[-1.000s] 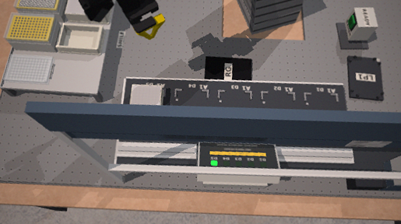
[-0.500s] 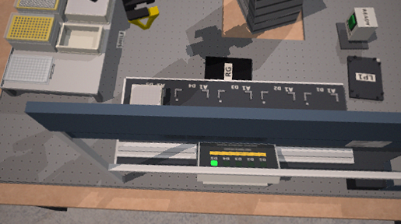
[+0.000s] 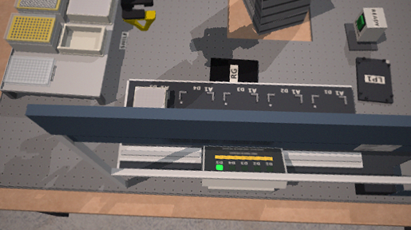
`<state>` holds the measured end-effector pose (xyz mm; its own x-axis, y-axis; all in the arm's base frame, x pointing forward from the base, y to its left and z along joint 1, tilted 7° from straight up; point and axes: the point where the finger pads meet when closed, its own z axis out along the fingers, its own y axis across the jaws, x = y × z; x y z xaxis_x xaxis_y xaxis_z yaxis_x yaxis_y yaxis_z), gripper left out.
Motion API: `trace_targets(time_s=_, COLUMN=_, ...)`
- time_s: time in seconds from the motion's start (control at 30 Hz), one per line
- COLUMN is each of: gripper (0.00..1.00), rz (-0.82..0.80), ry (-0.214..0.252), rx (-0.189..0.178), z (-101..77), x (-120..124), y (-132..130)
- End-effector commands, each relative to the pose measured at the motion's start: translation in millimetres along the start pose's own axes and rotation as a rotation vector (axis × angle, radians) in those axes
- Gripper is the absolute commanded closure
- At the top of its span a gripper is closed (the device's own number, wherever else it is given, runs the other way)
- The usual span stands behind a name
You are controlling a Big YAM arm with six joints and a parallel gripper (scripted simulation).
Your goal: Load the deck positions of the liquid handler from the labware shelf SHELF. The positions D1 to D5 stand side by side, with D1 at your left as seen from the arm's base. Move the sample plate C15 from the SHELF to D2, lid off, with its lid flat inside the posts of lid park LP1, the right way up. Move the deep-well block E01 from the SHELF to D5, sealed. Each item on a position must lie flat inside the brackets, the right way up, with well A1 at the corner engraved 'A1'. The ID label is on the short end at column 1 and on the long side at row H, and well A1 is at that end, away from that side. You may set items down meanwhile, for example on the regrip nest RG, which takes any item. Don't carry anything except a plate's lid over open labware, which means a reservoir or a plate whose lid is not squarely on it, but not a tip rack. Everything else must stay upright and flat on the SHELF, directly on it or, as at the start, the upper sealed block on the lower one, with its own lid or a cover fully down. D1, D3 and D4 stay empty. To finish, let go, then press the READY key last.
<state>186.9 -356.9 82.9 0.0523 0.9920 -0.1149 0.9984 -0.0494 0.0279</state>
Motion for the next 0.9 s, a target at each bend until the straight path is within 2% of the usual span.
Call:
trace_targets(time_s=0.0, gripper=0.0, rz=0.111, ry=-0.055, rx=-0.039, z=-22.7, x=-16, y=8)
trace_targets(time_s=0.13, gripper=0.0, rz=0.137, ry=-0.055, rx=-0.039, z=-22.6, x=-16, y=8)
trace_targets(time_s=0.2, gripper=0.0, rz=0.147, ry=-0.036, rx=-0.025, z=-16.9, x=-33, y=6)
trace_targets(time_s=0.27, gripper=0.0, rz=0.147, ry=-0.036, rx=-0.025, z=-16.9, x=-33, y=6)
trace_targets(time_s=0.3, gripper=0.0, rz=0.144, ry=-0.05, rx=-0.033, z=-17.2, x=-41, y=8)
trace_targets(time_s=0.37, gripper=0.0, rz=0.125, ry=-0.037, rx=-0.024, z=-17.1, x=-48, y=4)
trace_targets(time_s=0.63, gripper=0.0, rz=0.124, ry=-0.039, rx=-0.023, z=-17.6, x=-88, y=-1)
trace_targets(time_s=0.7, gripper=0.0, rz=0.125, ry=-0.044, rx=-0.025, z=-17.7, x=-91, y=0)
trace_targets(time_s=0.73, gripper=0.0, rz=0.123, ry=-0.006, rx=-0.004, z=-2.8, x=-73, y=-9)
trace_targets(time_s=0.77, gripper=0.0, rz=0.108, ry=0.003, rx=-0.001, z=-0.4, x=-66, y=-4)
trace_targets(time_s=0.83, gripper=0.0, rz=0.108, ry=0.003, rx=-0.001, z=-0.4, x=-66, y=-4)
trace_targets(time_s=0.87, gripper=0.0, rz=0.106, ry=-0.045, rx=-0.028, z=-18.0, x=-87, y=8)
